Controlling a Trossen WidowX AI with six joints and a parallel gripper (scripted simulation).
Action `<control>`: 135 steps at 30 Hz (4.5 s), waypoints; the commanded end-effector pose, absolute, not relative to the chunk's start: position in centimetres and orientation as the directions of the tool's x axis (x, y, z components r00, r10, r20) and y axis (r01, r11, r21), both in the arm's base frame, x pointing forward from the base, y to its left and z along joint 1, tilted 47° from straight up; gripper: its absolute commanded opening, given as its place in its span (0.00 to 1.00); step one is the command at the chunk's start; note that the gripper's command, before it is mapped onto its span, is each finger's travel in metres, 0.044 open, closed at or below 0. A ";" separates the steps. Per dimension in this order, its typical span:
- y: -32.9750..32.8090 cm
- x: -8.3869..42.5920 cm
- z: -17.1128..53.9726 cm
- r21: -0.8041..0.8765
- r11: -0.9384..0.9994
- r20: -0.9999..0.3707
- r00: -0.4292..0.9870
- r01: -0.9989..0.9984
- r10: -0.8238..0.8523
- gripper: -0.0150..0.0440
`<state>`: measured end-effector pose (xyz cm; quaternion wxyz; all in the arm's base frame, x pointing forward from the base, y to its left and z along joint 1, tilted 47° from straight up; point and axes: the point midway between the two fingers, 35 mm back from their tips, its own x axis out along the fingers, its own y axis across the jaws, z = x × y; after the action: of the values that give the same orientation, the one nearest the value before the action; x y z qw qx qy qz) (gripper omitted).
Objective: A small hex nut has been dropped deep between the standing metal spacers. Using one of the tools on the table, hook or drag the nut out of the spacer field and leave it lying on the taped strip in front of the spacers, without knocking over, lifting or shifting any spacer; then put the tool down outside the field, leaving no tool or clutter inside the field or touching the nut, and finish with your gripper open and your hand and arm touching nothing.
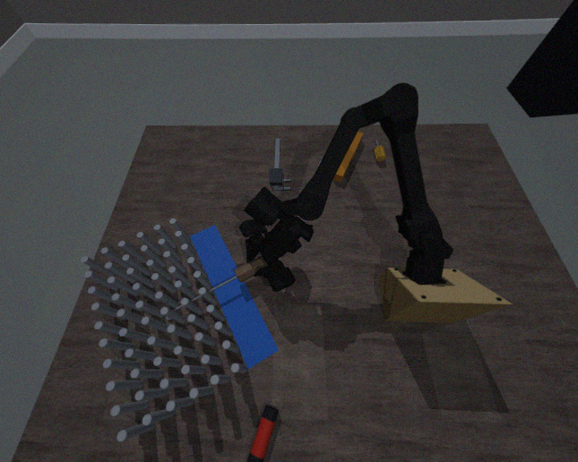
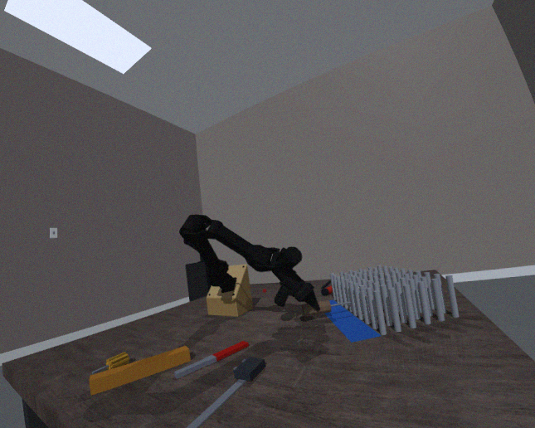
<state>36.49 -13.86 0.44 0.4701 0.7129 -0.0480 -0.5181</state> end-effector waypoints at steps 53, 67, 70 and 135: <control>-14.5 38.5 -1.6 0.720 -0.554 -0.693 0.464 0.417 -0.551 0.25; -14.7 37.9 -1.4 0.721 -0.554 -0.693 0.464 0.416 -0.552 0.25; -14.7 37.7 -1.4 0.721 -0.555 -0.693 0.464 0.416 -0.552 0.25; -15.7 33.8 0.1 0.720 -0.555 -0.694 0.462 0.418 -0.552 0.25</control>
<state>34.03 -15.65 -0.05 0.4683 0.7142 -0.0480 -0.5180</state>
